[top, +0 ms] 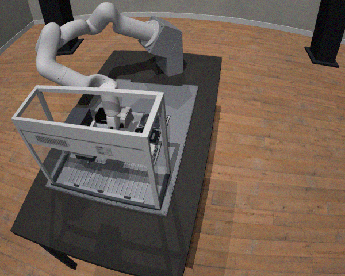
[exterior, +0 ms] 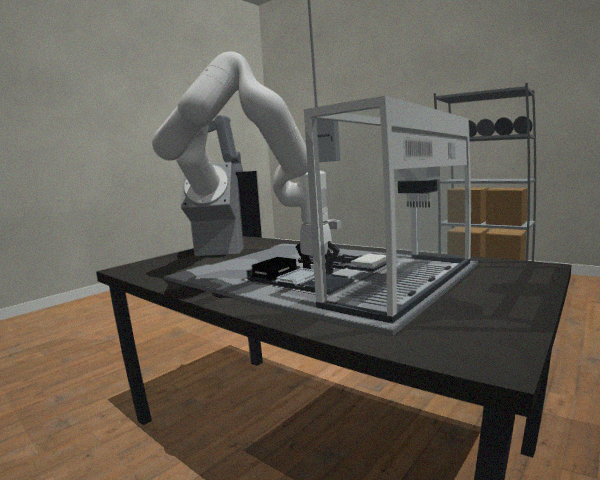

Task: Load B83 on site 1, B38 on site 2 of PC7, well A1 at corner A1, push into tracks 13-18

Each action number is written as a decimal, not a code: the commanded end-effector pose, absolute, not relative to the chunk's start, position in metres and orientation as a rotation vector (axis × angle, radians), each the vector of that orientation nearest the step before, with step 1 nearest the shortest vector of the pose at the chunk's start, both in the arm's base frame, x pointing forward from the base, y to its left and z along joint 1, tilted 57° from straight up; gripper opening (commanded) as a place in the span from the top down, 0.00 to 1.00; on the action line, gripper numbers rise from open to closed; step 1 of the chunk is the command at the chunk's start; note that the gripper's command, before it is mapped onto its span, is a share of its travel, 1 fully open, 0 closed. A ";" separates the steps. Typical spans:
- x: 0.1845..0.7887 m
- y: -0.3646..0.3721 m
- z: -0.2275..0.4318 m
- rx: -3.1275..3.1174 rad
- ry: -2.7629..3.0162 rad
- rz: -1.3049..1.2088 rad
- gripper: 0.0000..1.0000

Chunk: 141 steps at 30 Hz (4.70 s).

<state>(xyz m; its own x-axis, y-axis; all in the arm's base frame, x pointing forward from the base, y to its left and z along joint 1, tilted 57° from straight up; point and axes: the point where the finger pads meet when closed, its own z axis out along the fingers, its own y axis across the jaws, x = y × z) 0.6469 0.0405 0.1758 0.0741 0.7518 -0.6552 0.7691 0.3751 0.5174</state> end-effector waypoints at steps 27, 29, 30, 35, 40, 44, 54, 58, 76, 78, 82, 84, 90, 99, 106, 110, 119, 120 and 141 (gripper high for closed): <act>0.646 0.031 0.185 1.367 1.664 -0.021 0.00; 0.646 0.030 0.186 1.367 1.664 -0.021 0.00; 0.646 0.030 0.186 1.367 1.664 -0.021 0.00; 0.646 0.028 0.187 1.367 1.664 -0.021 0.00; 0.646 0.026 0.189 1.367 1.664 -0.021 0.00; 0.645 0.025 0.190 1.367 1.664 -0.021 0.00; 0.645 0.022 0.193 1.367 1.664 -0.021 0.00; 0.645 0.020 0.194 1.367 1.664 -0.021 0.00; 0.644 0.014 0.199 1.367 1.664 -0.021 0.00; 0.644 0.014 0.200 1.367 1.664 -0.021 0.00; 0.644 0.013 0.201 1.367 1.664 -0.021 0.00; 0.644 0.013 0.201 1.367 1.664 -0.021 0.00; 0.644 0.013 0.201 1.367 1.664 -0.021 0.00; 0.644 0.013 0.201 1.367 1.664 -0.021 0.00; 0.644 0.014 0.200 1.367 1.664 -0.021 0.00; 0.645 0.016 0.198 1.367 1.664 -0.021 0.00; 0.645 0.020 0.195 1.367 1.664 -0.021 0.00; 0.645 0.020 0.194 1.367 1.664 -0.021 0.00; 0.632 0.031 0.205 1.367 1.664 -0.021 0.00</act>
